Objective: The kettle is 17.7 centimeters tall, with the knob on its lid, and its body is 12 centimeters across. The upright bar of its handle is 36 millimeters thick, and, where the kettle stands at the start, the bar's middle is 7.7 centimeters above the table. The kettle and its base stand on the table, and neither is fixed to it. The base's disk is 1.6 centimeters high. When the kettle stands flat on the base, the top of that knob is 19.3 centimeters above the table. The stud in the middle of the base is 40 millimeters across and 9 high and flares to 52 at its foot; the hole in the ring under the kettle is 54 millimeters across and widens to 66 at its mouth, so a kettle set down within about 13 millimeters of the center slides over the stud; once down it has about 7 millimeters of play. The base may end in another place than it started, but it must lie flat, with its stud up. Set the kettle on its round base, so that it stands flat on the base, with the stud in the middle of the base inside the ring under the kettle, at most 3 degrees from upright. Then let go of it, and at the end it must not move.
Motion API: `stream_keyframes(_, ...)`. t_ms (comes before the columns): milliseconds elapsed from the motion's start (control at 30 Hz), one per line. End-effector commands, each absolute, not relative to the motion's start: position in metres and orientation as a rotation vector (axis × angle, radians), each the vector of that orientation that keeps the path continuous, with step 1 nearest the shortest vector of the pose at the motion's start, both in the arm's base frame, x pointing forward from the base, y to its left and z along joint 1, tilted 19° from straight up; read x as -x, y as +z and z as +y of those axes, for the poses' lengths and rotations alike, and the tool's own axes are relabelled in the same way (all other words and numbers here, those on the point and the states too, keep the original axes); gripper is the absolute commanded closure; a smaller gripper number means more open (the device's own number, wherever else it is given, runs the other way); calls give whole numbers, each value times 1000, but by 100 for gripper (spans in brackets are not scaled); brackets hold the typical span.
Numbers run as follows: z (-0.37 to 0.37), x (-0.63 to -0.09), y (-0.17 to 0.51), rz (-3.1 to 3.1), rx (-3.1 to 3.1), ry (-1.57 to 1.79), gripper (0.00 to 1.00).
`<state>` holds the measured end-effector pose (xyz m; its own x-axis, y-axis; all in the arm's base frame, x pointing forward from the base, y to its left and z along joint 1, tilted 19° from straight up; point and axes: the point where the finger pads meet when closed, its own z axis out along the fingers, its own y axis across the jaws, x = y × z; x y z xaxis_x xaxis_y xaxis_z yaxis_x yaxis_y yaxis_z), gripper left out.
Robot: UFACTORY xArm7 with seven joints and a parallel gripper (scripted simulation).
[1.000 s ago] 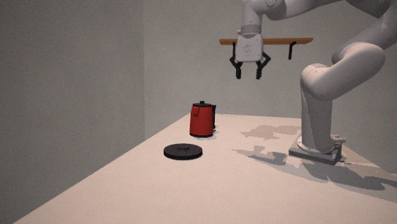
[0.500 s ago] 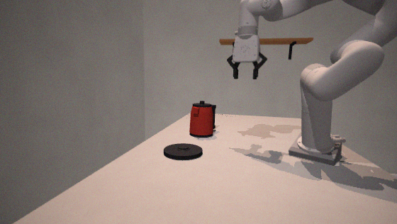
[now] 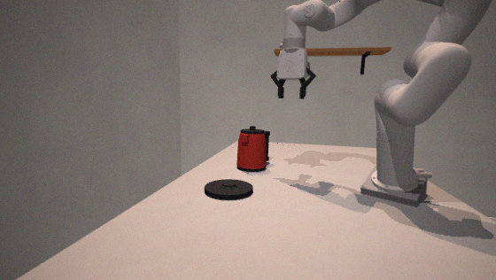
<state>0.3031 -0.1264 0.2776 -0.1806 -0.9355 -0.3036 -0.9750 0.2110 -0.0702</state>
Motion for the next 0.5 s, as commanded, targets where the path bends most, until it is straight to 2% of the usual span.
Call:
stream_keyframes(0,-138,-318,277,2201,1802,211,19)
stream_keyframes(467,-226,-405,261,2201,1802,211,19)
